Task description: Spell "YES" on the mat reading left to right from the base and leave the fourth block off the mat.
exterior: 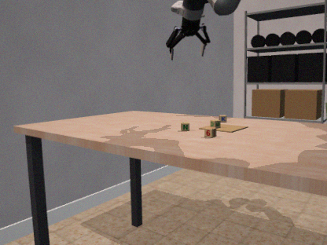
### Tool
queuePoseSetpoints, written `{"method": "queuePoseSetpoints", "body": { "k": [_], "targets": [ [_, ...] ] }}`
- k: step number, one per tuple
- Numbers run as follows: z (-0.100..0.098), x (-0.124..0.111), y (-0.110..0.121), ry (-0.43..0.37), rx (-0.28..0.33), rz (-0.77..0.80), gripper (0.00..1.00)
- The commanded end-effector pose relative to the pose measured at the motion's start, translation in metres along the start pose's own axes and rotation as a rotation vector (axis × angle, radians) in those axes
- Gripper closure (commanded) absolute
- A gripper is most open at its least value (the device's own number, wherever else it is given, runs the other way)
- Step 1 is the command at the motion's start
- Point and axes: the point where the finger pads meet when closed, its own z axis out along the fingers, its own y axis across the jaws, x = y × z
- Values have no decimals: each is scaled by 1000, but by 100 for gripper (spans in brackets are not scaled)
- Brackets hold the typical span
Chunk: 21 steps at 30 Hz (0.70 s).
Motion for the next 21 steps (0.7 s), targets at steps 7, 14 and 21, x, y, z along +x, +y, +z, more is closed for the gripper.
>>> {"method": "queuePoseSetpoints", "body": {
  "k": [7,14,21],
  "targets": [
    [-29,29,43,-134,-169,7,0],
    [-58,31,50,-251,-199,61,0],
    [-90,24,49,-378,-194,91,0]
  ]
}}
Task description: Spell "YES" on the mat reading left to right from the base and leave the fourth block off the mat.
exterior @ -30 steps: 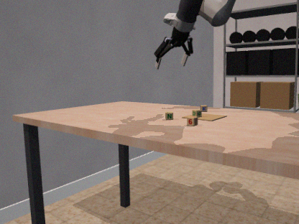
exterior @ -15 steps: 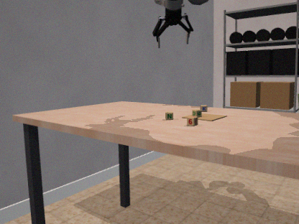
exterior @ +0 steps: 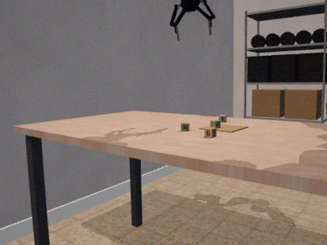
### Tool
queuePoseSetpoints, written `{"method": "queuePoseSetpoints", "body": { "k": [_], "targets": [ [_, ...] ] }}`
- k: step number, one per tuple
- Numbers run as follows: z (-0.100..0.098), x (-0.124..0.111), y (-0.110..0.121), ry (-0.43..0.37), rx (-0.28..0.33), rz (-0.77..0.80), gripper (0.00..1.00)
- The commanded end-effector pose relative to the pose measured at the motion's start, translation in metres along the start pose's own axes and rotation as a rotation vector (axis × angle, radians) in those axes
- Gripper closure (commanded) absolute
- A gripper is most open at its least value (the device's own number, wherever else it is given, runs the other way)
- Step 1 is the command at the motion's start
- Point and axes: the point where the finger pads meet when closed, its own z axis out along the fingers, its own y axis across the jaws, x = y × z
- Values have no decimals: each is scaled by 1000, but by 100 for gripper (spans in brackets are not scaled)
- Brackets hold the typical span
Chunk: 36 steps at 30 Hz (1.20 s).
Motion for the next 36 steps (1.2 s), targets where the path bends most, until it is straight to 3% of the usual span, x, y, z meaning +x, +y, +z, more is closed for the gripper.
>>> {"method": "queuePoseSetpoints", "body": {
  "k": [1,6,8,9,23,25,26,28,35,36],
  "targets": [
    [-10,-20,14,-103,-34,-87,0],
    [-33,-35,14,-197,-19,-91,0],
    [-33,-35,14,-197,-19,-91,0],
    [-46,-44,14,-245,-7,-97,0],
    [-120,-93,5,-484,90,-168,0],
    [-120,-93,5,-484,90,-168,0],
    [-135,-102,4,-525,114,-188,0],
    [-145,-108,3,-552,130,-201,0],
    [-161,-127,-10,-625,211,-274,0],
    [-154,-129,-15,-625,228,-290,0]
  ]
}}
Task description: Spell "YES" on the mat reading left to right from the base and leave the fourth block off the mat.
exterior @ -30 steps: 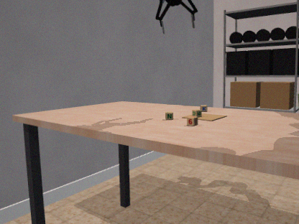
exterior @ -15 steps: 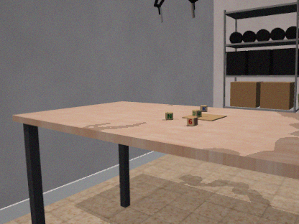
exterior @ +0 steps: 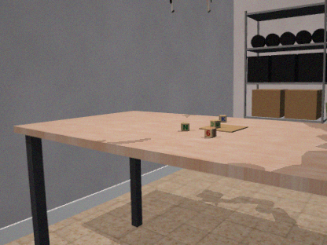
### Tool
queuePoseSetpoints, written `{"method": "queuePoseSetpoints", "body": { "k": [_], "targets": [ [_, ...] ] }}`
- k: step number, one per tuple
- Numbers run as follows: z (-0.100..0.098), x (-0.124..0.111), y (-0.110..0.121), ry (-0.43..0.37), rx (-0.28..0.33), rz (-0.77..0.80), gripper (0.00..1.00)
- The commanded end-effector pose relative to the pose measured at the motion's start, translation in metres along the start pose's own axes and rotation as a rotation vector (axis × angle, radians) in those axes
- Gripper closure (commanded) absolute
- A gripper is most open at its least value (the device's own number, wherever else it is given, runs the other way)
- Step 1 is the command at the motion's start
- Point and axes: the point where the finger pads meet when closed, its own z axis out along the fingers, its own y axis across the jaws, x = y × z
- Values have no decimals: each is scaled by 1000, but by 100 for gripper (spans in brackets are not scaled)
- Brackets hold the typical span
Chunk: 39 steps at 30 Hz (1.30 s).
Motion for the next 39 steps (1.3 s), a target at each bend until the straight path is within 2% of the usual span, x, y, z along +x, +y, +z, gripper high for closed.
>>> {"method": "queuePoseSetpoints", "body": {
  "k": [1,4,6,7,20,23,24,26,39],
  "targets": [
    [13,-7,-10,-40,33,-129,0],
    [29,1,-17,-41,59,-170,0],
    [29,1,-17,-41,59,-170,0],
    [40,6,-21,-40,78,-198,0],
    [91,30,-36,-24,164,-316,0],
    [95,32,-37,-22,171,-324,0],
    [107,37,-38,-15,189,-348,0],
    [116,41,-39,-8,203,-365,0],
    [162,64,-38,37,269,-449,0]
  ]
}}
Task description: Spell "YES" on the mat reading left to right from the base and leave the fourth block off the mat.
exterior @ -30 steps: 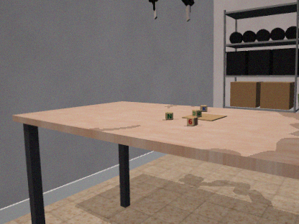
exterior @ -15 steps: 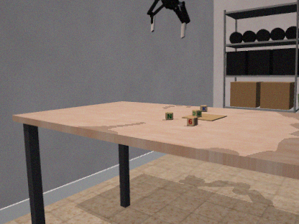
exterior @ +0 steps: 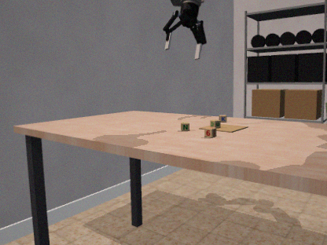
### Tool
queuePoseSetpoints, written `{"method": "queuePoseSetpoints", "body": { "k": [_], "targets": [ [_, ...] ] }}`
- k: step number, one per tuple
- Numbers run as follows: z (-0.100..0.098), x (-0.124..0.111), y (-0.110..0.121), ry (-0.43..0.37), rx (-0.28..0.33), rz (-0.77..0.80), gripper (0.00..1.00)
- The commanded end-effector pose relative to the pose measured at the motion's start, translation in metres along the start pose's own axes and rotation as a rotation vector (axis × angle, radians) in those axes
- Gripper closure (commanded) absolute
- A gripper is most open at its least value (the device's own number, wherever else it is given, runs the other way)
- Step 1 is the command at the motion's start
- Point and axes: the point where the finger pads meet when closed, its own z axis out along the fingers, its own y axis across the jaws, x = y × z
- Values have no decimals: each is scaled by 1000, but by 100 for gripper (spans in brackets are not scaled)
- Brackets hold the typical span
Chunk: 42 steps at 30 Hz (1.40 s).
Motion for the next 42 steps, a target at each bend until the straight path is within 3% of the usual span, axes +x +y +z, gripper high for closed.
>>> {"method": "queuePoseSetpoints", "body": {
  "k": [1,4,18,20,35,42],
  "targets": [
    [3,13,-2,41,22,-113,0],
    [21,20,10,67,41,-149,0],
    [59,34,42,133,65,-220,0],
    [71,38,56,159,66,-243,0],
    [105,43,104,236,44,-306,0],
    [124,40,141,283,8,-344,0]
  ]
}}
